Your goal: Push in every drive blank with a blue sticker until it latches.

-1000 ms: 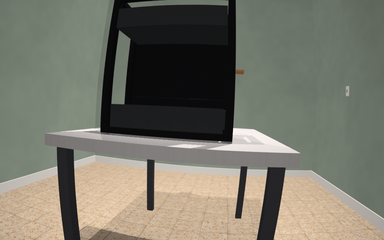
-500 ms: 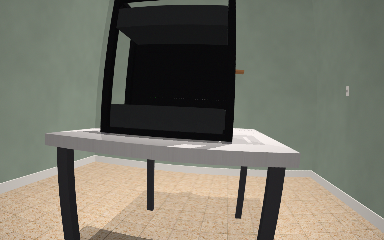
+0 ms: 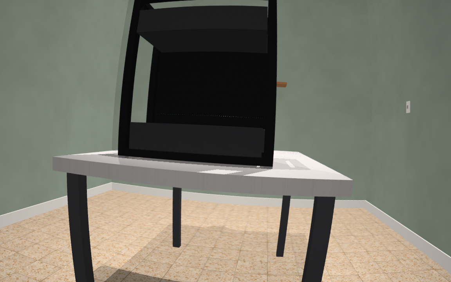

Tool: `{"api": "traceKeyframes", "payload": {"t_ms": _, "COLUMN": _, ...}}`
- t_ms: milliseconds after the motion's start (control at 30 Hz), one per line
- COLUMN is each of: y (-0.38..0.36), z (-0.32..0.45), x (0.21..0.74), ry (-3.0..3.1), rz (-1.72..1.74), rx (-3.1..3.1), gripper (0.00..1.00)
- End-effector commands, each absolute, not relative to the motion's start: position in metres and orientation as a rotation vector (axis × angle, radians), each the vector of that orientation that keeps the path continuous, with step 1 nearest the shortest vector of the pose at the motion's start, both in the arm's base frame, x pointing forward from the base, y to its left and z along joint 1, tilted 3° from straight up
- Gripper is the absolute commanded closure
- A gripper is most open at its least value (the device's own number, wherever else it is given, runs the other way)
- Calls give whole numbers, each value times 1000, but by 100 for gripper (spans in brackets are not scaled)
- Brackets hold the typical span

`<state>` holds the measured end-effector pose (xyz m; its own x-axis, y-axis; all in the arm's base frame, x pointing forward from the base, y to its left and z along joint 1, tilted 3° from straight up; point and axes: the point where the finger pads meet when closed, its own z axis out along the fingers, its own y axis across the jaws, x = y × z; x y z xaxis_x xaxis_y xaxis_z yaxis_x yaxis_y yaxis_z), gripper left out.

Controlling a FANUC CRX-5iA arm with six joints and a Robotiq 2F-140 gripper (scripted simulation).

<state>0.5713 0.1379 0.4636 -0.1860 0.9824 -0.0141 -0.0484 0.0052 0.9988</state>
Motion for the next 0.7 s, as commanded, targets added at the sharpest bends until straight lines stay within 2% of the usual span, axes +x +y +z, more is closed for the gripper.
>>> {"api": "traceKeyframes", "payload": {"t_ms": 0, "y": 134, "z": 463, "x": 552, "ry": 1314, "rz": 1362, "rx": 1073, "gripper": 100}}
{"api": "traceKeyframes", "payload": {"t_ms": 233, "y": 129, "z": 462, "x": 527, "ry": 1314, "rz": 1362, "rx": 1073, "gripper": 100}}
{"api": "traceKeyframes", "payload": {"t_ms": 667, "y": 129, "z": 462, "x": 524, "ry": 1314, "rz": 1362, "rx": 1073, "gripper": 100}}
